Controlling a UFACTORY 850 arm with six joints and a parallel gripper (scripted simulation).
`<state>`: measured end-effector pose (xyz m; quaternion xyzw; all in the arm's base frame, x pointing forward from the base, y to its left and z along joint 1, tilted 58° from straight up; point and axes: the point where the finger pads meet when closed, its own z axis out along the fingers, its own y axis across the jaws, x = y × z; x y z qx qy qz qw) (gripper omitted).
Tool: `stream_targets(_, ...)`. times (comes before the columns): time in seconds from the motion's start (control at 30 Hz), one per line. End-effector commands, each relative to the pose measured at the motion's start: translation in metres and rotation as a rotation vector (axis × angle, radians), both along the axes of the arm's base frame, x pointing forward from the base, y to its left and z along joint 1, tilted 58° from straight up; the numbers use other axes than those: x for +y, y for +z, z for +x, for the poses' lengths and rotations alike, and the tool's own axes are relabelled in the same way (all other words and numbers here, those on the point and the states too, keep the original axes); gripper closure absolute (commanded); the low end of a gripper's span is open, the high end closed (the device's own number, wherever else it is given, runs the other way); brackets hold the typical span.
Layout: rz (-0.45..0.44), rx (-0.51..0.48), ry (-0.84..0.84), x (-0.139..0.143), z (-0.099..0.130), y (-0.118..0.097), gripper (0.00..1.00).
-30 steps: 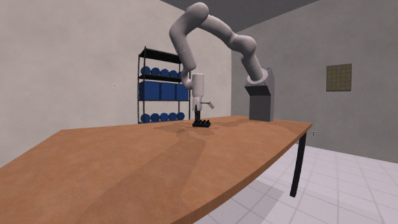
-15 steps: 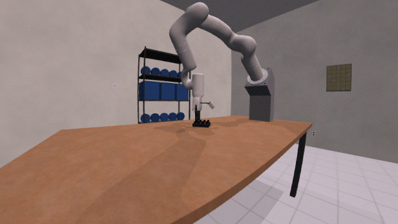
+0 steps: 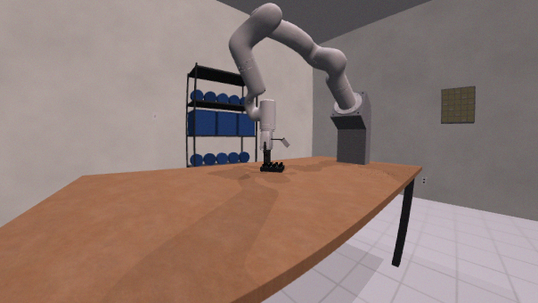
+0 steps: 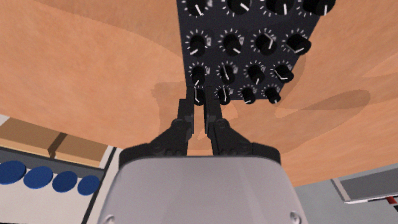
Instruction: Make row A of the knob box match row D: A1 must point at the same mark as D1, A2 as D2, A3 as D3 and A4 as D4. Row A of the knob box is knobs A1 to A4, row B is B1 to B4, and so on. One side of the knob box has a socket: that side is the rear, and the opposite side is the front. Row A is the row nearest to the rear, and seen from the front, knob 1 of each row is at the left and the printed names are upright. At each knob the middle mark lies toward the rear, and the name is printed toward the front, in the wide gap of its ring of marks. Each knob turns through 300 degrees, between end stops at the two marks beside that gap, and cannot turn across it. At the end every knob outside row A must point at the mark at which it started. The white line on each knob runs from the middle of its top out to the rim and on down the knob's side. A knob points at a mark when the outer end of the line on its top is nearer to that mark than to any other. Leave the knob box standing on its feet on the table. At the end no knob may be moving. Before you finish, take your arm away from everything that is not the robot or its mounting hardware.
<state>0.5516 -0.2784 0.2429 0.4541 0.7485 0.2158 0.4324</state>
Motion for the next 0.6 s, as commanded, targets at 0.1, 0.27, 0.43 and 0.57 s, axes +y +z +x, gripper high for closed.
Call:
stream_targets(0.1,0.0,0.0,0.0,-0.0002,-0.0001,0.0003,0.92)
stream_targets(0.27,-0.003,0.0,0.001,-0.0002,-0.0001,0.0003,0.92)
stream_targets(0.43,-0.014,0.001,0.008,-0.0002,-0.0001,0.0003,0.92)
stream_targets(0.57,-0.031,0.002,0.019,-0.0002,-0.0001,0.0003,0.92)
